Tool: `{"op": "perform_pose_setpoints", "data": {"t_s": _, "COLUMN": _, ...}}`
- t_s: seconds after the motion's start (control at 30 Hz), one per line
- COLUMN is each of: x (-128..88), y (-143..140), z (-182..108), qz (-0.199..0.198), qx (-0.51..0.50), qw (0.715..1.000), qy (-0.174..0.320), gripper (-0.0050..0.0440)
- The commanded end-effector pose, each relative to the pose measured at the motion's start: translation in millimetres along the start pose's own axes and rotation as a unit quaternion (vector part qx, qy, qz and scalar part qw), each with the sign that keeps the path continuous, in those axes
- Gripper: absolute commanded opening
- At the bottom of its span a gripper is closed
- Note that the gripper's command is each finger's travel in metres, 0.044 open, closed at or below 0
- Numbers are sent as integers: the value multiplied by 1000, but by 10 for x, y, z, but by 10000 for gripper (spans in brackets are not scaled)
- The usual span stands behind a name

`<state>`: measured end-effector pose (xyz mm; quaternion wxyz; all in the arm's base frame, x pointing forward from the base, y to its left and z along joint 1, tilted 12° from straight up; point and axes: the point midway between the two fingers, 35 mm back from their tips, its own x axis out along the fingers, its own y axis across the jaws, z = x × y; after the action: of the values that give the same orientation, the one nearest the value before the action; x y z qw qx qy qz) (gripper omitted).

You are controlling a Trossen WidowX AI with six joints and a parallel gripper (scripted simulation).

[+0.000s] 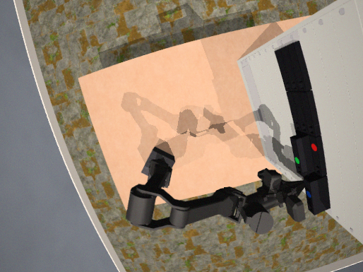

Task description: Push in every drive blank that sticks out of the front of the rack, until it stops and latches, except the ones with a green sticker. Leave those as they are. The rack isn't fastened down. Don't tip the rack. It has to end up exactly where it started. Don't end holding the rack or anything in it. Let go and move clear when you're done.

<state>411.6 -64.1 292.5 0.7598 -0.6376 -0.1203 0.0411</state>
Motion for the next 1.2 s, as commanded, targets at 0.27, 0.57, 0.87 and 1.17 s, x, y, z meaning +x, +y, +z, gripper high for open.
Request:
{"op": "perform_pose_setpoints", "data": {"t_s": 0.27, "x": 24, "y": -134, "z": 5, "qz": -15, "qx": -9, "qw": 1000, "qy": 3, "gripper": 0}}
{"op": "perform_pose_setpoints", "data": {"t_s": 0.57, "x": 82, "y": -142, "z": 3, "qz": -15, "qx": -9, "qw": 1000, "qy": 3, "gripper": 0}}
{"op": "perform_pose_setpoints", "data": {"t_s": 0.87, "x": 82, "y": -142, "z": 3, "qz": -15, "qx": -9, "qw": 1000, "qy": 3, "gripper": 0}}
{"op": "perform_pose_setpoints", "data": {"t_s": 1.17, "x": 82, "y": -142, "z": 3, "qz": -15, "qx": -9, "qw": 1000, "qy": 3, "gripper": 0}}
